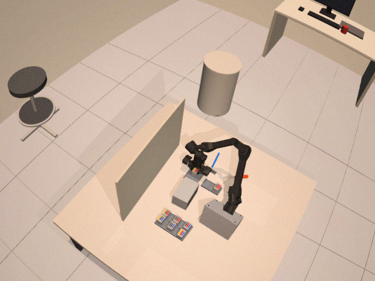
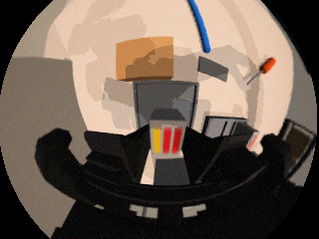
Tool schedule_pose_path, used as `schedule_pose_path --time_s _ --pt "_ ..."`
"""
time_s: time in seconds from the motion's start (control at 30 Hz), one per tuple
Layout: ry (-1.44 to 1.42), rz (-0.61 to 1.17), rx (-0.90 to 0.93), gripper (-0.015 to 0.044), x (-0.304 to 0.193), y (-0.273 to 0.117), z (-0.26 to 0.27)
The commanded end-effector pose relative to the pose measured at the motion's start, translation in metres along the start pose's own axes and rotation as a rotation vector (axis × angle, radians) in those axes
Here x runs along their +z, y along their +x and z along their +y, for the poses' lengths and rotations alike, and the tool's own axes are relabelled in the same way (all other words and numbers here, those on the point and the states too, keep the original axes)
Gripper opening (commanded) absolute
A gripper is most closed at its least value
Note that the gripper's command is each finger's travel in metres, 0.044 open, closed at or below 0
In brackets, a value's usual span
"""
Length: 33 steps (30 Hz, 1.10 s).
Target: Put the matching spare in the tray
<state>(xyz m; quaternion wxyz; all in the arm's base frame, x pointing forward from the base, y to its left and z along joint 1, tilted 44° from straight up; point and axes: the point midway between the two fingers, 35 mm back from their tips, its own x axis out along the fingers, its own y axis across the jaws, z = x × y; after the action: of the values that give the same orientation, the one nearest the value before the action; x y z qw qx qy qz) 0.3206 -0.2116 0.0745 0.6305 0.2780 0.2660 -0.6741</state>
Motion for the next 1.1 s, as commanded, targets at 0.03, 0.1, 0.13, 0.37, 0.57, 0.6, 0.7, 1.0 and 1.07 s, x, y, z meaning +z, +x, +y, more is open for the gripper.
schedule_pose_path --time_s 0.03,0.1,0.13,0.37,0.57,0.6,0.7,1.0,1.07 --pt "0.0 0.0 0.001 0.0262 0.0 -0.001 0.001" --pt "0.0 0.0 0.001 0.0315 0.0 -0.001 0.001" --pt "0.0 0.0 0.001 0.0341 0.0 -0.001 0.001" --pt "0.0 0.003 0.002 0.044 -0.001 -0.012 0.002" --pt "-0.005 0.009 0.002 0.044 -0.002 -0.101 0.001" --pt "-0.005 0.008 0.002 0.044 -0.002 -0.106 0.0" --pt "-0.006 0.008 0.002 0.044 -0.002 -0.107 0.0" --pt "-0.01 0.012 -0.002 0.044 -0.003 -0.101 0.0" --pt "-0.01 0.012 -0.002 0.044 -0.003 -0.101 0.0"
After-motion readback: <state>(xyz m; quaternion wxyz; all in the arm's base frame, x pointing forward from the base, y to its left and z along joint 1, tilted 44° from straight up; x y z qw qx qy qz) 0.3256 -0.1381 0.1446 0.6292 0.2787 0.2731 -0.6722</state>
